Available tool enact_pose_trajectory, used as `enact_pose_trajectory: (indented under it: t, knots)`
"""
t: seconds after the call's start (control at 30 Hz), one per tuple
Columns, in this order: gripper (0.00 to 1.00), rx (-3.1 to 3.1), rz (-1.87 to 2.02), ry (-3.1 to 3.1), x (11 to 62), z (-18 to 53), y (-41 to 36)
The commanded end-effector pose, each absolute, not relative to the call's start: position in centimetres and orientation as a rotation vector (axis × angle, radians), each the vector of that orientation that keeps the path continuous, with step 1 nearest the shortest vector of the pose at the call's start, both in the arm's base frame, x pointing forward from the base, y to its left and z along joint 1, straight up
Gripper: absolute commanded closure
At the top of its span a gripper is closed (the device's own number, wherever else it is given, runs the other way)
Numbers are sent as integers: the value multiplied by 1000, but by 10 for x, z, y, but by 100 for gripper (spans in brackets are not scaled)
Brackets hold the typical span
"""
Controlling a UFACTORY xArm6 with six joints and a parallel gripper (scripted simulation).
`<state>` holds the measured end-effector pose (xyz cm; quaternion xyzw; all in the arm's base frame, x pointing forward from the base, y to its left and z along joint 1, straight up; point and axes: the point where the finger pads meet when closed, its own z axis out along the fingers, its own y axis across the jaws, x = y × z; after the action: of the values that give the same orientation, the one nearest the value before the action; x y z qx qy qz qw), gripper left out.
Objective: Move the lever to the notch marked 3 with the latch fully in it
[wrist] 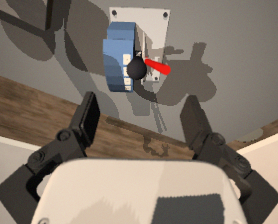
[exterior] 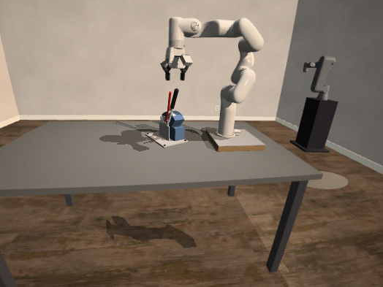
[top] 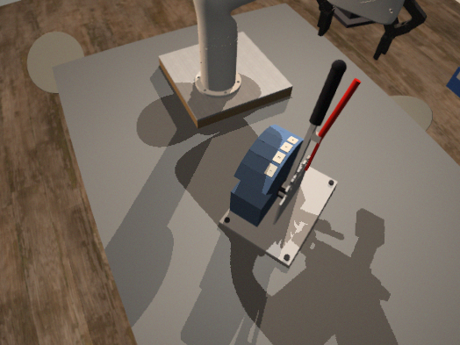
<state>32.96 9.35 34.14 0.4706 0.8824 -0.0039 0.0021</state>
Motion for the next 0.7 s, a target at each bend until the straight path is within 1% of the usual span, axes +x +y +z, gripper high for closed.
enact_pose_trajectory:
  t: [0.0,0.67]
  knots:
    - [0,1475,-8,2766,330,341,94]
    - [0,1475,-8,2766,331,326,93]
